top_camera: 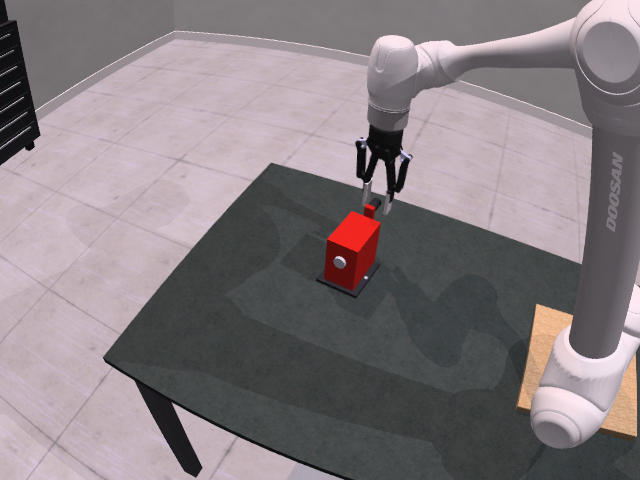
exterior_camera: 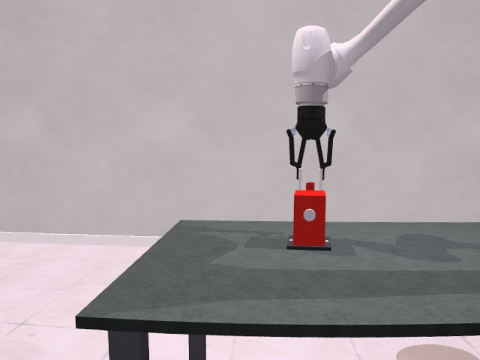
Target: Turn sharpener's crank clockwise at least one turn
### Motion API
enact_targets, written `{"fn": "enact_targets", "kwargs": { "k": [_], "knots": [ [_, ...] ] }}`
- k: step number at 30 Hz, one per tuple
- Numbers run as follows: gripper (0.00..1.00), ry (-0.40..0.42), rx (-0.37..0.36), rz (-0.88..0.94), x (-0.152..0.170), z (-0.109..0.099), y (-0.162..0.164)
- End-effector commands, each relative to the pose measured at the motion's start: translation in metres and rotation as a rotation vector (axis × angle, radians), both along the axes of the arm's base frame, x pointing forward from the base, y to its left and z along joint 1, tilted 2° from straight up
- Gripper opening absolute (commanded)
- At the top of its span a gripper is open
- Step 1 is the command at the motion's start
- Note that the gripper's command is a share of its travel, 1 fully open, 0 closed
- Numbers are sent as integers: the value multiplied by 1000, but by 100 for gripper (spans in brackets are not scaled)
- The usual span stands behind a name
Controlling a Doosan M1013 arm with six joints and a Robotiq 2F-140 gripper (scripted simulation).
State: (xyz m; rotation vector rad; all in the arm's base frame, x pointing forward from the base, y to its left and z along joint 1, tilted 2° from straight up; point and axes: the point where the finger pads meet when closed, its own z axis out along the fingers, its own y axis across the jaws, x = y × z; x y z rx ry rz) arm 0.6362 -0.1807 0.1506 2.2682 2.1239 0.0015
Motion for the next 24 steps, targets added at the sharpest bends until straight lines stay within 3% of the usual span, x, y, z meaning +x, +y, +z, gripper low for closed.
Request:
{"fn": "enact_targets", "kwargs": {
  "k": [1,24],
  "knots": [
    [32,0,0,0,0,0,0],
    [32,0,0,0,0,11,0]
  ]
}}
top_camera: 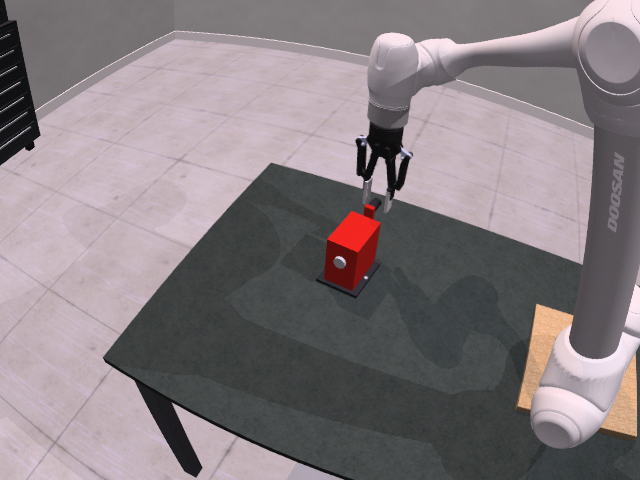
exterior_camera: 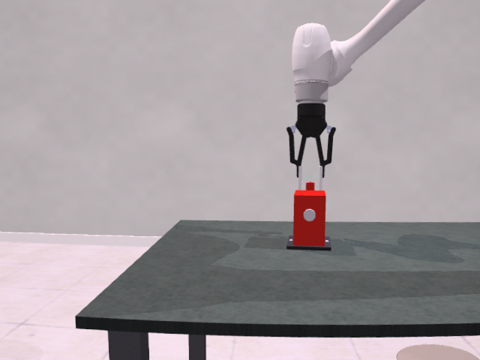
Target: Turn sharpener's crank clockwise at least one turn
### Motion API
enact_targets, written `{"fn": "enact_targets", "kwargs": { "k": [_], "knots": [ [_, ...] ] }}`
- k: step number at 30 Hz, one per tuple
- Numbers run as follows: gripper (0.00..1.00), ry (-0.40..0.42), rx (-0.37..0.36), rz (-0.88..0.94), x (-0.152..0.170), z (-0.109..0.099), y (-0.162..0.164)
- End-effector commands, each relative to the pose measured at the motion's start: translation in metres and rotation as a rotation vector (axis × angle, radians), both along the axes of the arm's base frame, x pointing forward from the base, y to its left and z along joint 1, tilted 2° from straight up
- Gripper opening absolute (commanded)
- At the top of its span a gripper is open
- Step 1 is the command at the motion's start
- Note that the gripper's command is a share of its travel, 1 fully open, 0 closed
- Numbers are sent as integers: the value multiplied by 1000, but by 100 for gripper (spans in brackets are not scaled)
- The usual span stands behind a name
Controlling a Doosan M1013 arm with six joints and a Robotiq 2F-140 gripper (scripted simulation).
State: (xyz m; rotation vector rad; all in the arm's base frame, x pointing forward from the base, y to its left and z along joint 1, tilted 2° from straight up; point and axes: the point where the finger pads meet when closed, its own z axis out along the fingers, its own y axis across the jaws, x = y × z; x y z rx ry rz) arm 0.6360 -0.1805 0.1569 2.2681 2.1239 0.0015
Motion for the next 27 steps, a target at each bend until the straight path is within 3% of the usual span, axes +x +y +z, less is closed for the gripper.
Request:
{"fn": "enact_targets", "kwargs": {
  "k": [1,27],
  "knots": [
    [32,0,0,0,0,6,0],
    [32,0,0,0,-1,60,1]
  ]
}}
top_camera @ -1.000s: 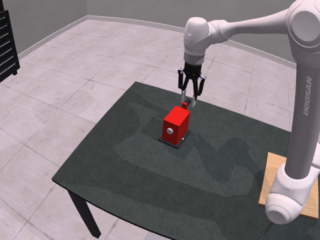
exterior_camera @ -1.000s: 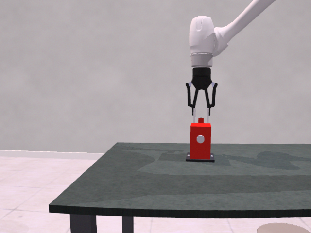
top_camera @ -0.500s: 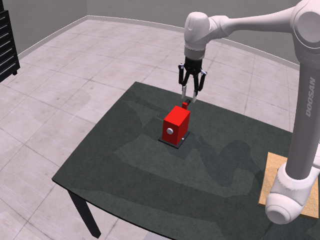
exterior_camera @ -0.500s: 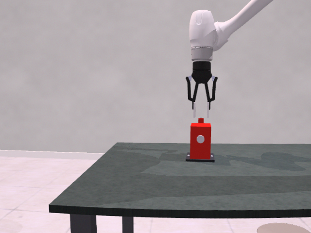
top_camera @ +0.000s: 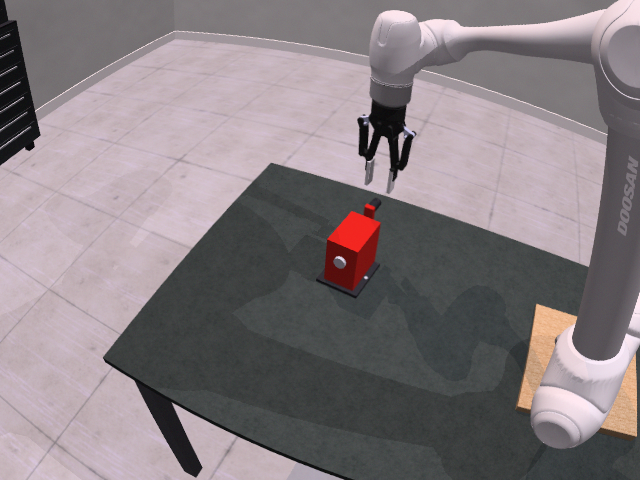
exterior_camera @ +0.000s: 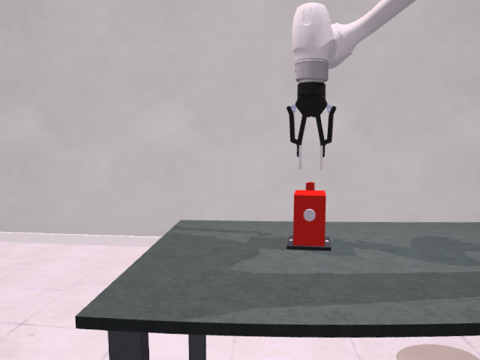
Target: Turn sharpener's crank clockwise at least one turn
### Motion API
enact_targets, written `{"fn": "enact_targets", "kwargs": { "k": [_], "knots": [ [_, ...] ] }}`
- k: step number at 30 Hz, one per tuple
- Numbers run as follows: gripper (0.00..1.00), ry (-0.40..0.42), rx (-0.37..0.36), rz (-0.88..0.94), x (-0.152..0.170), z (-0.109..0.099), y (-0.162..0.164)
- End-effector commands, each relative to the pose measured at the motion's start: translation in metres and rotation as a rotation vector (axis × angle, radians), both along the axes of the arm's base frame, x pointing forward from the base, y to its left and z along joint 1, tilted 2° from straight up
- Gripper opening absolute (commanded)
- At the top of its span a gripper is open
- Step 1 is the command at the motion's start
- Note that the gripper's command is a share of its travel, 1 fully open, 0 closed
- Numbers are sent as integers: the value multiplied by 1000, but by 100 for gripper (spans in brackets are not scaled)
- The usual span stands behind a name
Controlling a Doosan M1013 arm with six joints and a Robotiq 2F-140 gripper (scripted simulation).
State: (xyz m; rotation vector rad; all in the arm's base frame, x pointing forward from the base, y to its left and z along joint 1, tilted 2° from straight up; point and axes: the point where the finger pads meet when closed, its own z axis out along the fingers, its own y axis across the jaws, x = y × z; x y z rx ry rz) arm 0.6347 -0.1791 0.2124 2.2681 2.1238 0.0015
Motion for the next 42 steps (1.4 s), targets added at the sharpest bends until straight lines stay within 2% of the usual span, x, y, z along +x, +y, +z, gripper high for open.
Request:
{"fn": "enact_targets", "kwargs": {
  "k": [1,9,10,42],
  "knots": [
    [32,0,0,0,0,5,0],
    [32,0,0,0,0,8,0],
    [0,0,0,0,0,8,0],
    [0,0,0,0,0,8,0]
  ]
}}
